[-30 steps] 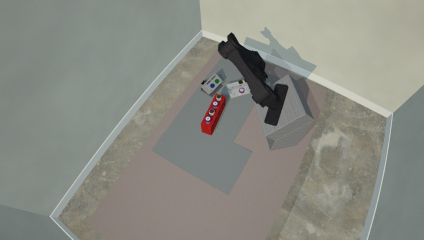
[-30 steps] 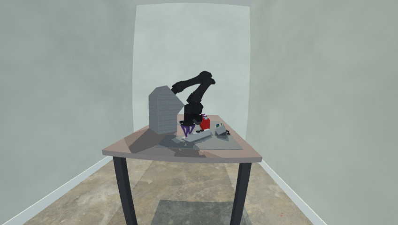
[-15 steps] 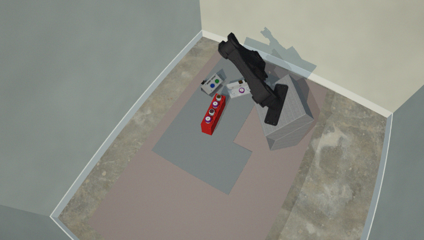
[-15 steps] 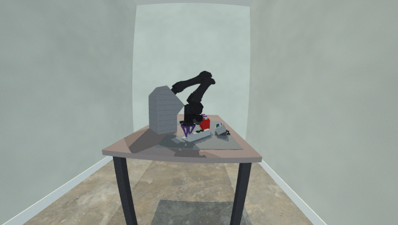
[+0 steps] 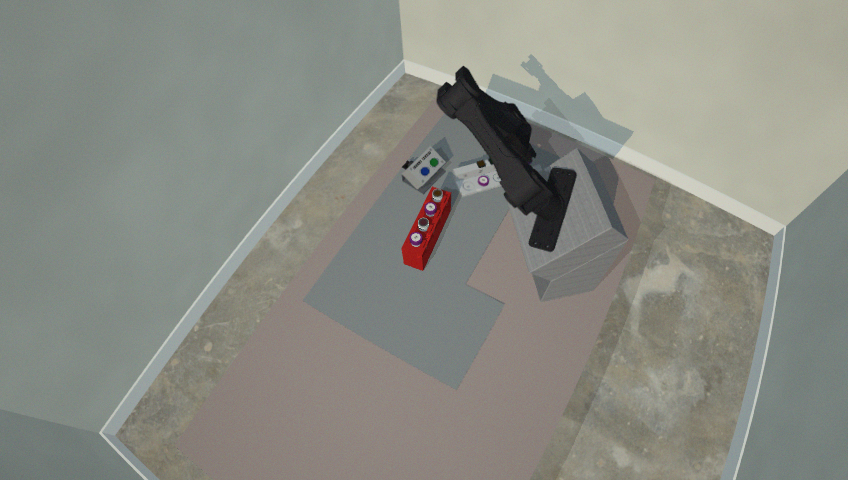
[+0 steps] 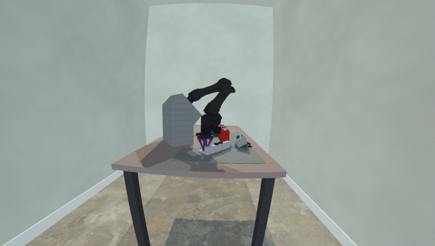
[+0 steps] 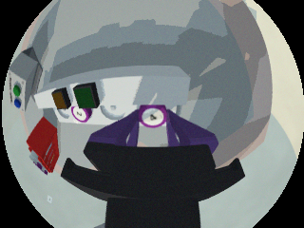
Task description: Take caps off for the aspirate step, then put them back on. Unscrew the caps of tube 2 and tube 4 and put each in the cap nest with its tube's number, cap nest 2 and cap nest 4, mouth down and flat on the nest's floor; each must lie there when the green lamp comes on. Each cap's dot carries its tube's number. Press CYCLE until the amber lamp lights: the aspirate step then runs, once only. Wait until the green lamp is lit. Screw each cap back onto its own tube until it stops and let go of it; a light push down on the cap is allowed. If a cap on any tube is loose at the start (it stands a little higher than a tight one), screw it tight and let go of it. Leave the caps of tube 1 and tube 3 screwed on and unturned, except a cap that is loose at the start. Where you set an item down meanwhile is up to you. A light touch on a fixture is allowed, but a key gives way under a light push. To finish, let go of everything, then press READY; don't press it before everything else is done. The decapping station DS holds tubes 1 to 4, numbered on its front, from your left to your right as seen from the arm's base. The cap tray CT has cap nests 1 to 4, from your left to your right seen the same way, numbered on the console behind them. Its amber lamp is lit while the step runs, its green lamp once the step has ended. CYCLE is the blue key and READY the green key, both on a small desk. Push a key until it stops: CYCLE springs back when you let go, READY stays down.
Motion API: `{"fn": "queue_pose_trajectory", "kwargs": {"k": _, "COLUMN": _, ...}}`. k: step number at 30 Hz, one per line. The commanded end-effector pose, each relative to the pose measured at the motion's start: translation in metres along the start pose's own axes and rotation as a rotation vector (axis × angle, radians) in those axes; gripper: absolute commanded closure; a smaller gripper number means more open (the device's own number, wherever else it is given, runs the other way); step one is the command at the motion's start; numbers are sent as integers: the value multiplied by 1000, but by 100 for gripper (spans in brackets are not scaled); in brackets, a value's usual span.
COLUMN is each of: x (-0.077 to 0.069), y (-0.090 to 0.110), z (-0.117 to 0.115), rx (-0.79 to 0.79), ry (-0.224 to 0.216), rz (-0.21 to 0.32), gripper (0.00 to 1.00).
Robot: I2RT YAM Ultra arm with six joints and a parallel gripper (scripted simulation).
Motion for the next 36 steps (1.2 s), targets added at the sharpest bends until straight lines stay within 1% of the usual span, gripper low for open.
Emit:
{"fn": "queue_pose_trajectory", "kwargs": {"k": 1, "x": -2, "y": -6, "z": 1, "rx": -1, "ry": -3, "rz": -17, "gripper": 100}}
{"fn": "queue_pose_trajectory", "kwargs": {"k": 36, "x": 6, "y": -3, "z": 5, "rx": -1, "ry": -3, "rz": -17, "gripper": 100}}
Point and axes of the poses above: the point where the finger pads meet when closed, its own x axis out along the fingers, its own z axis across the jaws, y = z × x, the point moved 3 cm from there along -x, back along the fingers, and after that the axes turned 15 degrees about x, right-handed, at the moved point
